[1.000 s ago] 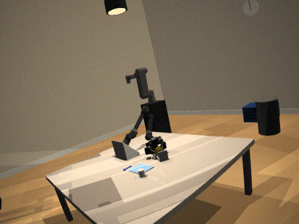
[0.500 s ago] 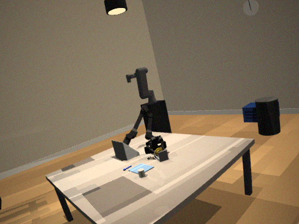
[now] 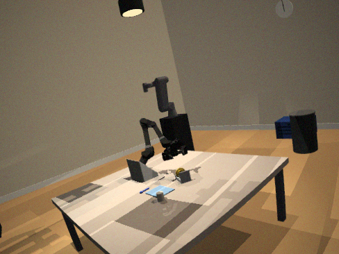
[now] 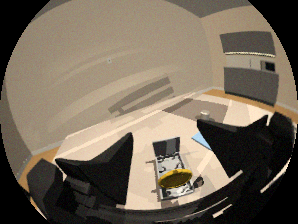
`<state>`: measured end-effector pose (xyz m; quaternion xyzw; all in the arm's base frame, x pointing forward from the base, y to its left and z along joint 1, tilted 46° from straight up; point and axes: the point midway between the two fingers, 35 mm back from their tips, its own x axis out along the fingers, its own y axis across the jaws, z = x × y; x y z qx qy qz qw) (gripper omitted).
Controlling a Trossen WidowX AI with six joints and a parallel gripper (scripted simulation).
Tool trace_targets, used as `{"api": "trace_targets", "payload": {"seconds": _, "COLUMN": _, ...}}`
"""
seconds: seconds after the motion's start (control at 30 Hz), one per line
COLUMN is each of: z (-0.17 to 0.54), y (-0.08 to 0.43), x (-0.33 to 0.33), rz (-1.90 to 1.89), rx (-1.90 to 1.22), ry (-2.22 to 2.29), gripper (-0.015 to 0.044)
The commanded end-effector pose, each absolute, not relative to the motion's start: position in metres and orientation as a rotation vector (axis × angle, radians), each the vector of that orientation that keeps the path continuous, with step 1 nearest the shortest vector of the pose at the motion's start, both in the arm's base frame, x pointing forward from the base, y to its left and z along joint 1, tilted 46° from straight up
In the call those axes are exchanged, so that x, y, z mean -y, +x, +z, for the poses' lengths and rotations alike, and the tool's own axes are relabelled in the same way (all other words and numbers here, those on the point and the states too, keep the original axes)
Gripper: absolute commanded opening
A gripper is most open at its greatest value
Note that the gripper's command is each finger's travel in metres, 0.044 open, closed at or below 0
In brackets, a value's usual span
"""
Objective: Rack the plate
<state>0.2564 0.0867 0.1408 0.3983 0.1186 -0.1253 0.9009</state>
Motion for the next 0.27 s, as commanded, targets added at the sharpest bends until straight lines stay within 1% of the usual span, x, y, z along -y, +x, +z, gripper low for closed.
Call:
{"api": "trace_targets", "payload": {"seconds": 0.0, "z": 0.142, "y": 0.257, "x": -0.082, "rz": -0.257, "rx": -0.263, "ry": 0.792, "gripper": 0.04}}
{"api": "trace_targets", "payload": {"seconds": 0.23, "z": 0.129, "y": 0.269, "x": -0.071, "rz": -0.302, "rx": -0.387, "ry": 0.593, "gripper": 0.04}}
